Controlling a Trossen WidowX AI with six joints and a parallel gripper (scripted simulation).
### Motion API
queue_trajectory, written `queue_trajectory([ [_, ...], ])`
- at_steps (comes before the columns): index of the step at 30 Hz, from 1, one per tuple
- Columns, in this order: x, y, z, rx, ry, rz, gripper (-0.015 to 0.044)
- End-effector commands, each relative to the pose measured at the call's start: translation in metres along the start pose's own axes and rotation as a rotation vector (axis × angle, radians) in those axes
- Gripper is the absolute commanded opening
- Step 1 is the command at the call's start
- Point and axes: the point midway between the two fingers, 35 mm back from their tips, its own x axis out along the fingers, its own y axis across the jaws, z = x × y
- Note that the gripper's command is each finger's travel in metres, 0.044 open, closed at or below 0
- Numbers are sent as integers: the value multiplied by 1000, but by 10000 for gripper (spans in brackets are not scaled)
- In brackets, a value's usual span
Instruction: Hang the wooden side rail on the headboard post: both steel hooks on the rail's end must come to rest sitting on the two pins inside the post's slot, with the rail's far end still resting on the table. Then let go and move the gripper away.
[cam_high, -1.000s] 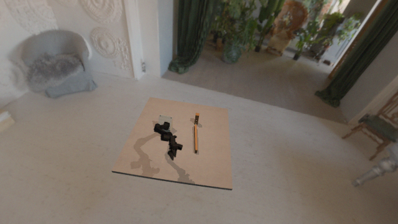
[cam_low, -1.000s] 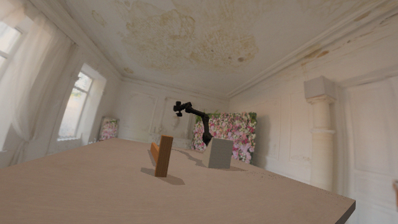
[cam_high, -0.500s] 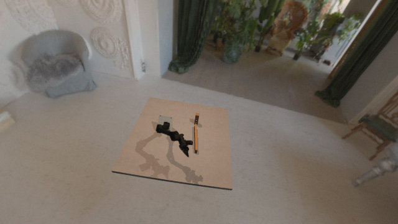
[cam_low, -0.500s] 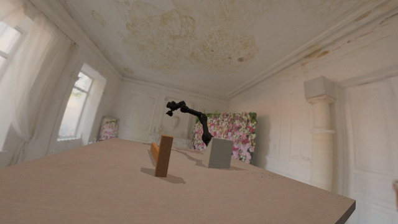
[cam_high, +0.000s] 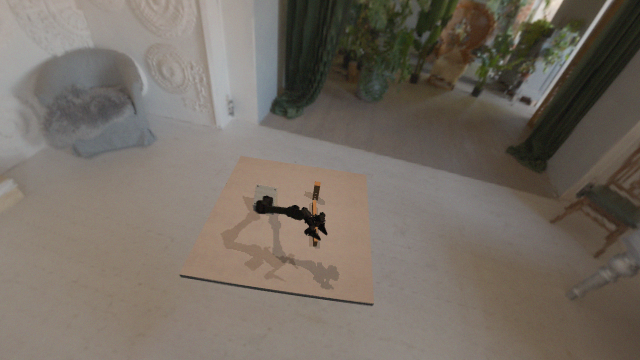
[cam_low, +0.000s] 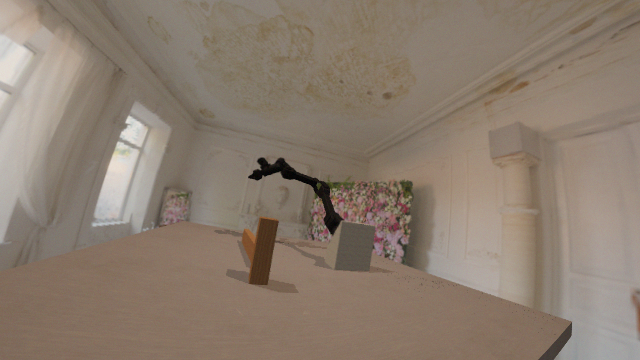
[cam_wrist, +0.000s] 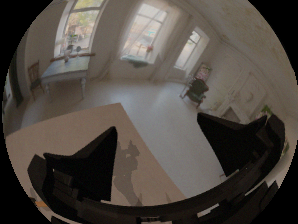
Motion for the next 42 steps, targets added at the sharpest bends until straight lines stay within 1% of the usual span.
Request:
queue_trajectory([
  [1,-4,46,11,139,-10,88,440],
  [7,-17,113,26,396,9,217,440],
  [13,-38,178,35,644,70,338,440],
  [19,-66,240,39,880,171,440,440],
  [25,-100,299,36,1105,308,513,440],
  [34,-159,375,19,1412,559,545,440],
  [42,-214,429,-8,1654,800,482,440],
])
